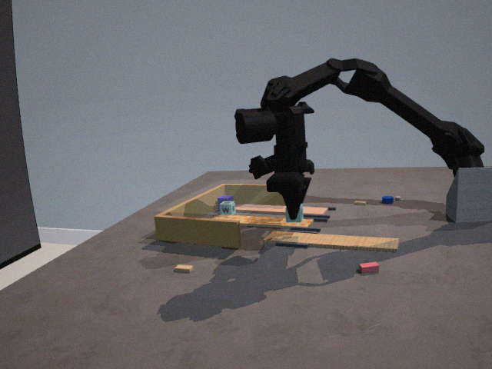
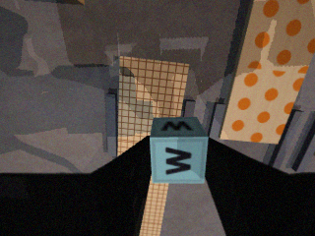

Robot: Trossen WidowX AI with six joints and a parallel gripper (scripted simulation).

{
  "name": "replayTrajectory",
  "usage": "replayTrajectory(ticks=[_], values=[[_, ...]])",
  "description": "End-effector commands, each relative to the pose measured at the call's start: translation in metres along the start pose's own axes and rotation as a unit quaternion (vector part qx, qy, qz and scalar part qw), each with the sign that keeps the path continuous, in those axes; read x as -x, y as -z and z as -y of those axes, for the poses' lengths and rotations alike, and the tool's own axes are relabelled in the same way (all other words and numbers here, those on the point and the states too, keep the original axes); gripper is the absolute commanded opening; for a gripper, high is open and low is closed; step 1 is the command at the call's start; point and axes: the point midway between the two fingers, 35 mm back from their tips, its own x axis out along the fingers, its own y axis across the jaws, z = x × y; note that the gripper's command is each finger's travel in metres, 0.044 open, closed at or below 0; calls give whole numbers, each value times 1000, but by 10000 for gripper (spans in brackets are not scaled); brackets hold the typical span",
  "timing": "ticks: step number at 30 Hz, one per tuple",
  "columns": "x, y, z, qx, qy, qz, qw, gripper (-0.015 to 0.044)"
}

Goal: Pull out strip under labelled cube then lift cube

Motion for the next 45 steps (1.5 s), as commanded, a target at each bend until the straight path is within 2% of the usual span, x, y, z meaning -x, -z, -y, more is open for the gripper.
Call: replayTrajectory(ticks=[1, 9, 37, 45], values=[[12, 15, 6, -2, -3, 2, 1000, 0], [15, 24, 9, -2, -2, 2, 1000, 0], [13, 105, 36, 0, -2, 0, 1000, 0], [48, 105, 36, 1, -3, 0, 1000, 0]])
